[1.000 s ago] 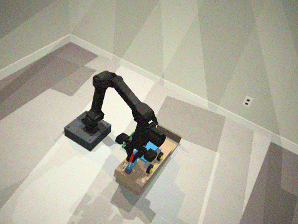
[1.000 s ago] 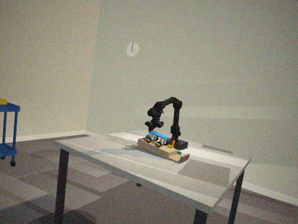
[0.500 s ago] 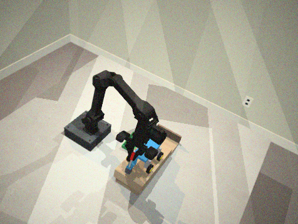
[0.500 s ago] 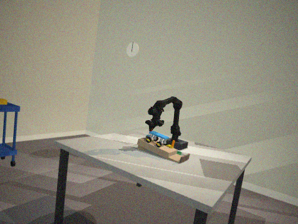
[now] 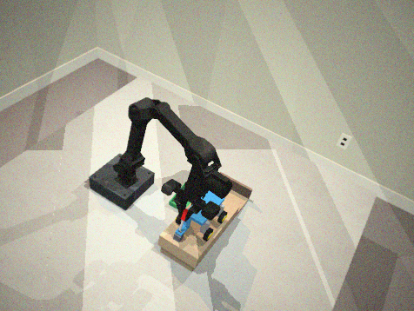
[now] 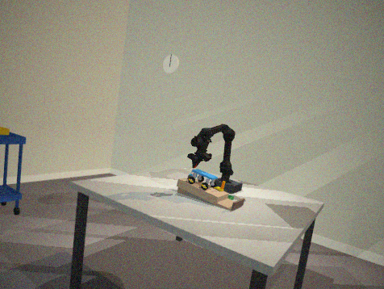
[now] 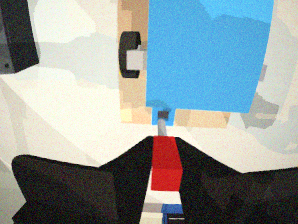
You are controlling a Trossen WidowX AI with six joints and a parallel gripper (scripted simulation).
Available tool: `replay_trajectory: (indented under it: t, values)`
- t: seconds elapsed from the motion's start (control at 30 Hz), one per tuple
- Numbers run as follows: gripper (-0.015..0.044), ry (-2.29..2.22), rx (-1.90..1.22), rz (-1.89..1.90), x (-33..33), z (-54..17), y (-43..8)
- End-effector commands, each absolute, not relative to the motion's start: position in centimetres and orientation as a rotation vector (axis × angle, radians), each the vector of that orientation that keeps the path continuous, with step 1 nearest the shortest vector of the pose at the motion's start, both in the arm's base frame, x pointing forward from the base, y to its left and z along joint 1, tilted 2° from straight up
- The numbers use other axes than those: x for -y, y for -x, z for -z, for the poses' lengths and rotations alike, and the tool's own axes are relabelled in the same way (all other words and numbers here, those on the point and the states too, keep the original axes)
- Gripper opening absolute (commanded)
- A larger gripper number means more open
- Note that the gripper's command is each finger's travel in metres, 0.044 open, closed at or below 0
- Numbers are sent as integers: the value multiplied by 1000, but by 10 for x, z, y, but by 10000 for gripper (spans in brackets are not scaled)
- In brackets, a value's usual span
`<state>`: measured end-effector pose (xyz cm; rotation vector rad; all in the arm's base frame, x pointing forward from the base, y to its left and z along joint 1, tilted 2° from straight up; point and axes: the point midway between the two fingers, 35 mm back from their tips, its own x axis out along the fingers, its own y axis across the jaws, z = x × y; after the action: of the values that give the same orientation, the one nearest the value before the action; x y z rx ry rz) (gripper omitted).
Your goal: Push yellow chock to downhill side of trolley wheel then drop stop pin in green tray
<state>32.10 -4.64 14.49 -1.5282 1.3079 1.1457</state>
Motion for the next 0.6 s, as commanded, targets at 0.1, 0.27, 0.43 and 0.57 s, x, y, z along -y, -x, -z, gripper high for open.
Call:
replay_trajectory:
  t: [0.1, 0.27, 0.43, 0.57]
  values:
    - [0, 1531, -1312, -1135, 49, -151, -323]
    - [0, 1531, -1313, -1134, 60, -151, -324]
    - [0, 1532, -1313, -1134, 69, -152, -324]
    - [0, 1533, -1314, -1133, 75, -154, -326]
